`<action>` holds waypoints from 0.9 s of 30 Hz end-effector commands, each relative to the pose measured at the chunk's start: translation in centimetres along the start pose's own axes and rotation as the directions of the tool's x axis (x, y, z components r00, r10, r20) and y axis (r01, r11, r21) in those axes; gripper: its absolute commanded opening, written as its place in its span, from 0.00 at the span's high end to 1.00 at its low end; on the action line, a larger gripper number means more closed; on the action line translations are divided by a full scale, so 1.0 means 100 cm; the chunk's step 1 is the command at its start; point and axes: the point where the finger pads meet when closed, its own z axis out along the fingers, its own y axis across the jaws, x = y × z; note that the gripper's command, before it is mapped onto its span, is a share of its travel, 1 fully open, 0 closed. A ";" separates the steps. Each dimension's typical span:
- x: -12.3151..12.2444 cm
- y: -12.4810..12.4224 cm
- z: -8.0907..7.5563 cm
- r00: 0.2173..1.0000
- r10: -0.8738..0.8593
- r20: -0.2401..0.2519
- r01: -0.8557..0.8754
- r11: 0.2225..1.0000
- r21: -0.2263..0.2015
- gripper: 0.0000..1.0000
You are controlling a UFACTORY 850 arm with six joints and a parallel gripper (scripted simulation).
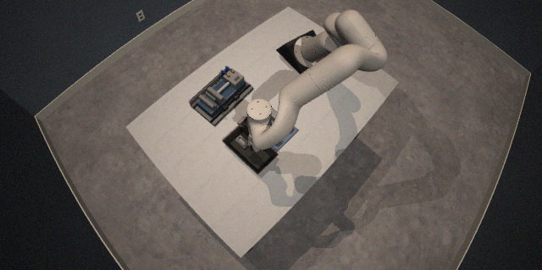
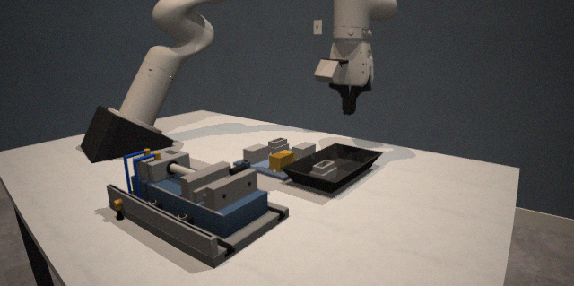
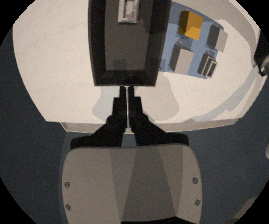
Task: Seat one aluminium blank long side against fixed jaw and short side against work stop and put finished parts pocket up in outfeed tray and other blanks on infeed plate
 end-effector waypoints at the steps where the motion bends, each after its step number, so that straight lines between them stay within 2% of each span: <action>1: 0.000 -0.001 -0.014 1.000 -0.001 0.000 0.001 1.000 0.002 1.00; 9: 0.000 -0.001 -0.032 1.000 -0.001 0.000 0.001 1.000 0.002 1.00; 23: 0.000 -0.001 -0.040 1.000 -0.001 0.000 0.001 1.000 0.002 1.00; 24: 0.002 -0.001 -0.039 1.000 -0.001 0.000 0.001 1.000 0.002 1.00; 25: 0.014 -0.002 -0.039 1.000 -0.001 -0.003 0.001 1.000 0.002 1.00; 26: 0.042 -0.002 -0.039 1.000 -0.001 -0.007 0.001 1.000 0.001 1.00; 27: 0.042 -0.002 -0.039 1.000 -0.001 -0.007 0.001 1.000 0.001 1.00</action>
